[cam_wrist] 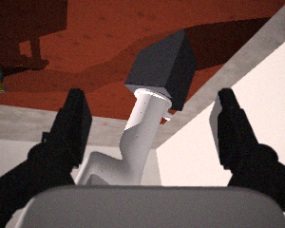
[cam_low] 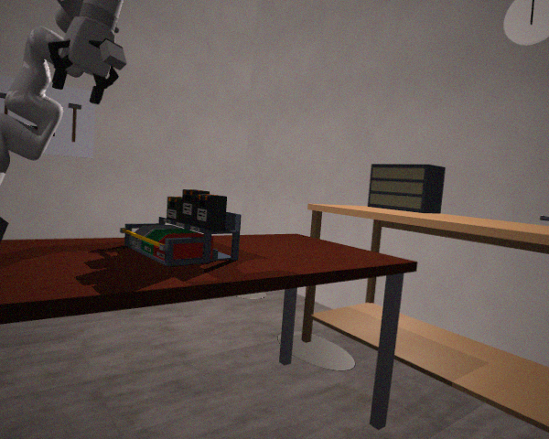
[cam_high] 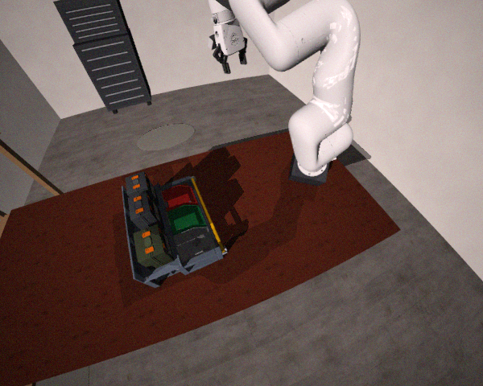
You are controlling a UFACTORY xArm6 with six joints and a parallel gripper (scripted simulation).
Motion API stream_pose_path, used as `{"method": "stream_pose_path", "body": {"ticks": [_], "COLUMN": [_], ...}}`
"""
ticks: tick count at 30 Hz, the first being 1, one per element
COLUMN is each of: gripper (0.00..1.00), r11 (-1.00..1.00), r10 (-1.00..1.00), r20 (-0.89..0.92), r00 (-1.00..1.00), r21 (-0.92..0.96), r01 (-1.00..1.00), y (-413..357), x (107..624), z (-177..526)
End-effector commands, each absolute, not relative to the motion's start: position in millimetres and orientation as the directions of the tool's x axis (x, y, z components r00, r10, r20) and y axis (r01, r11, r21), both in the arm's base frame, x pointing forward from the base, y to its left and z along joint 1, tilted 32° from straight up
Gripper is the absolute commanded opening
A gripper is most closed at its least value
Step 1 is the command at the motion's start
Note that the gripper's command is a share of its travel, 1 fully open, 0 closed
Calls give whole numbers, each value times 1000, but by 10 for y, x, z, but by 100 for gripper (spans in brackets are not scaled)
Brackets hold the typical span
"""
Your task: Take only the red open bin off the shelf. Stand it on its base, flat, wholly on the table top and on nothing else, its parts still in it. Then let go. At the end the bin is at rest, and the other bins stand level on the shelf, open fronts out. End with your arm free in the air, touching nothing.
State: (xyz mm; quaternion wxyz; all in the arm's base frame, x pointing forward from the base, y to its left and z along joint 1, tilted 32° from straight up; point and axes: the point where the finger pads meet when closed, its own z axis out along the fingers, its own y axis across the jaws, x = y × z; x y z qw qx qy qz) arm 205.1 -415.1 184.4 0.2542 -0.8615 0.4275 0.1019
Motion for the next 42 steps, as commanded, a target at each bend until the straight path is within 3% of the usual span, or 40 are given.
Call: {"method": "stream_pose_path", "body": {"ticks": [1, 6, 35, 42], "gripper": [100, 100, 100, 100], "r11": [-506, -658, -658, -781], "r10": [-687, -545, -545, -381], "r20": [-389, -389, -389, -390], "r00": [614, 742, 742, 839], "r21": [-350, -349, -350, -349], "r01": [-788, -667, -667, -517], "y": [-4160, -3867, -3643, -3263], "x": [2060, 2517, 2872, 3262], "z": [1857, 1857, 1858, 1857]}}
